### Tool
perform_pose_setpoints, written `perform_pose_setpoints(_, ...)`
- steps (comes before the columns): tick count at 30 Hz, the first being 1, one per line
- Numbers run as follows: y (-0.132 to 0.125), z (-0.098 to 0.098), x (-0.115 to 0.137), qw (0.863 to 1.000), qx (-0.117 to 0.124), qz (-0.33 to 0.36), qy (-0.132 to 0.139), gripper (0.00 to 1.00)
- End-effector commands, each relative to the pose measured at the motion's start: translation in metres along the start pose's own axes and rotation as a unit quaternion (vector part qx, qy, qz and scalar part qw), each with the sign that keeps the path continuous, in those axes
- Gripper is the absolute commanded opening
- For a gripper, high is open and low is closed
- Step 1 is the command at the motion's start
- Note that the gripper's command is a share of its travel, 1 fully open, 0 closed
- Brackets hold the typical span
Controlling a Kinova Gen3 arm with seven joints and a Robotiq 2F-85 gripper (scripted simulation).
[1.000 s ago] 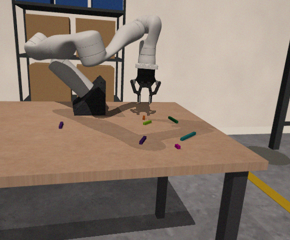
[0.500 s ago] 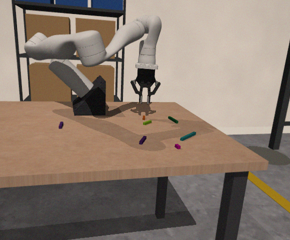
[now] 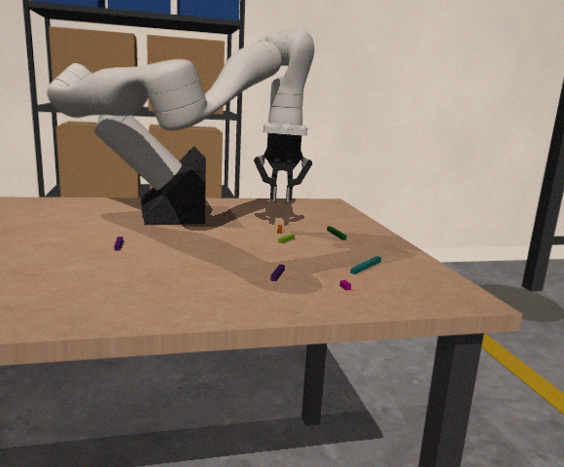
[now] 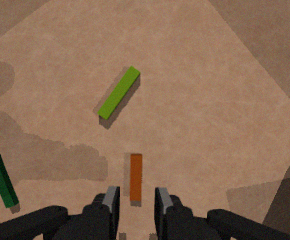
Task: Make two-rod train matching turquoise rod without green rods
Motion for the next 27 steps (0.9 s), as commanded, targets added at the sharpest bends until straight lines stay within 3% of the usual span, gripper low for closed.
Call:
perform_pose_setpoints(1, 0.0, 0.0, 0.0, 1.0, 0.001, 0.0, 0.0, 0.24)
perform_pose_setpoints(27, -0.001, 0.027, 0.0, 1.0, 0.0, 0.0, 0.0, 0.24)
Point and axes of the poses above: the point where the finger pads meet when closed, its own z axis out along the fingers, its own y axis across the jaws, x = y × z, the point moved 10 cm from there along -z, back along the fingers, and after that the axes turned 15 degrees about z, right-handed, at the moved point
